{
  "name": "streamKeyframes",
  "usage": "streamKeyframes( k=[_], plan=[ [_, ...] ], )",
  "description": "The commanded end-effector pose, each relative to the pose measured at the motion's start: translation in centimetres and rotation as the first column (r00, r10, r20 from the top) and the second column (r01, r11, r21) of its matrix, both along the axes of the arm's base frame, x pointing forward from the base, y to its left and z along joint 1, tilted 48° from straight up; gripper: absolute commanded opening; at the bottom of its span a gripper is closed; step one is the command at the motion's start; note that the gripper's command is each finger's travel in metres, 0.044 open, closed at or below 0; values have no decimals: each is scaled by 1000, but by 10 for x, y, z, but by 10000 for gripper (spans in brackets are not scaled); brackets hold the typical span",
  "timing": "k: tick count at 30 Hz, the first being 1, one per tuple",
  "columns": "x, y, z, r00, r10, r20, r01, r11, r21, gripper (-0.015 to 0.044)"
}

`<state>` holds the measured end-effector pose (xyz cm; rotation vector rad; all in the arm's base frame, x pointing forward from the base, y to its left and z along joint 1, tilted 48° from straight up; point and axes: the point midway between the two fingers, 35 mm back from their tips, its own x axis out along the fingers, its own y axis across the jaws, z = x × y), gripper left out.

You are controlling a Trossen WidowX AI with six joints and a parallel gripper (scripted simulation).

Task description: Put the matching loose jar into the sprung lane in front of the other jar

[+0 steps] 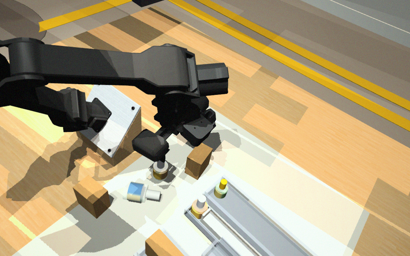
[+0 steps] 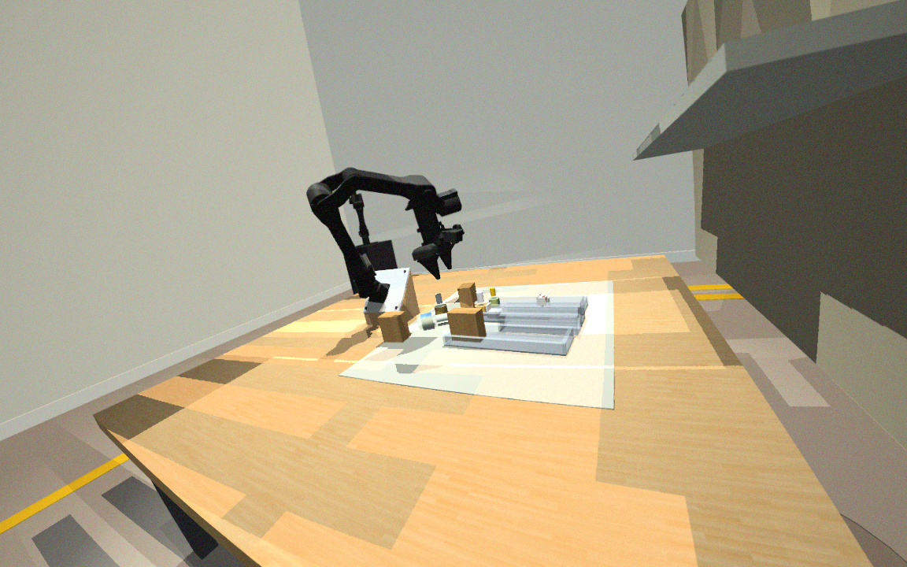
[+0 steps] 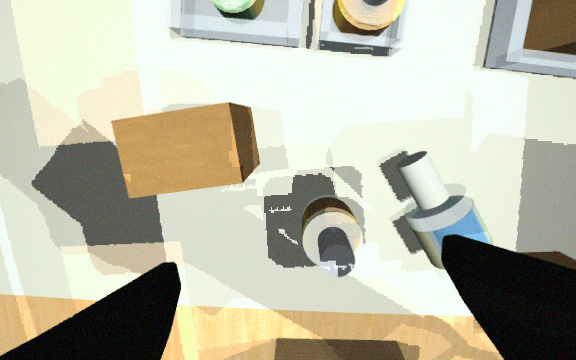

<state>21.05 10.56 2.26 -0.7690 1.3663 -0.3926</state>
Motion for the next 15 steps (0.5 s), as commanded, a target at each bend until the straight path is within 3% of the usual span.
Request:
streamKeyframes(
  k=[1, 15],
  plan=[
    [-15, -23, -6, 989, -146, 27, 148, 987, -63, 440],
    [-17, -45, -21, 989, -146, 27, 148, 987, -64, 440]
  ],
)
